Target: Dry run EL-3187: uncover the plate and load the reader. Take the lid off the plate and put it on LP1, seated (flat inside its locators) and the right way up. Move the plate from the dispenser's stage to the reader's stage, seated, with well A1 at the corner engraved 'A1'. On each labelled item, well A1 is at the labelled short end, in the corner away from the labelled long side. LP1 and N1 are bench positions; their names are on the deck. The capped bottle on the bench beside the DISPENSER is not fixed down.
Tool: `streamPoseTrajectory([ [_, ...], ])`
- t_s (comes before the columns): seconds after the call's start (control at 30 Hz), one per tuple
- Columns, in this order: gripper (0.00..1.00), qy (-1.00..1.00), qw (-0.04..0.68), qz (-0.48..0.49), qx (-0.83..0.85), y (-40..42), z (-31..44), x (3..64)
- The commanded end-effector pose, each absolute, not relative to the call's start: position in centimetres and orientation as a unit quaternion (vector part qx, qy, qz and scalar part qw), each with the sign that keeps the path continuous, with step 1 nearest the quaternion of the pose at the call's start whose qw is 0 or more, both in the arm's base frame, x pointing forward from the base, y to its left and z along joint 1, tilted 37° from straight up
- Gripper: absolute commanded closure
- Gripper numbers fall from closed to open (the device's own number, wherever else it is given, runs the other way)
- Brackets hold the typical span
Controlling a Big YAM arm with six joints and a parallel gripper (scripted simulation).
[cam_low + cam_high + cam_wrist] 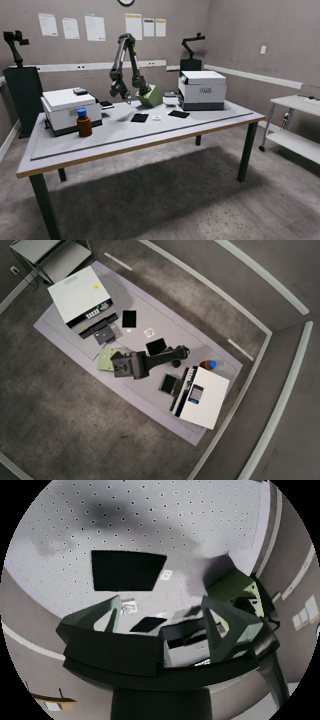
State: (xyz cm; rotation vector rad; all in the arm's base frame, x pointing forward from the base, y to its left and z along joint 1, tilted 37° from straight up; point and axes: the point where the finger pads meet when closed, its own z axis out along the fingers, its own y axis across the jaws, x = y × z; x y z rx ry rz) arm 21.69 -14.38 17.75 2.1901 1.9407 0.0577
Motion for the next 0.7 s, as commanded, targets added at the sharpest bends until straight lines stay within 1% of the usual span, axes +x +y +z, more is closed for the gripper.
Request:
streamPoseTrajectory([
  [0.0, 0.0, 0.625, 0.137, 0.038, 0.768, -15.8, 19.7, 22.1],
  [0.3, 0.0, 0.525, 0.172, 0.075, 0.83, -19.2, 21.9, 20.8],
  [0.53, 0.0, 0.478, 0.172, 0.089, 0.856, -20.2, 21.6, 19.6],
  [0.67, 0.0, 0.42, 0.191, 0.103, 0.881, -21.8, 22.4, 18.3],
])
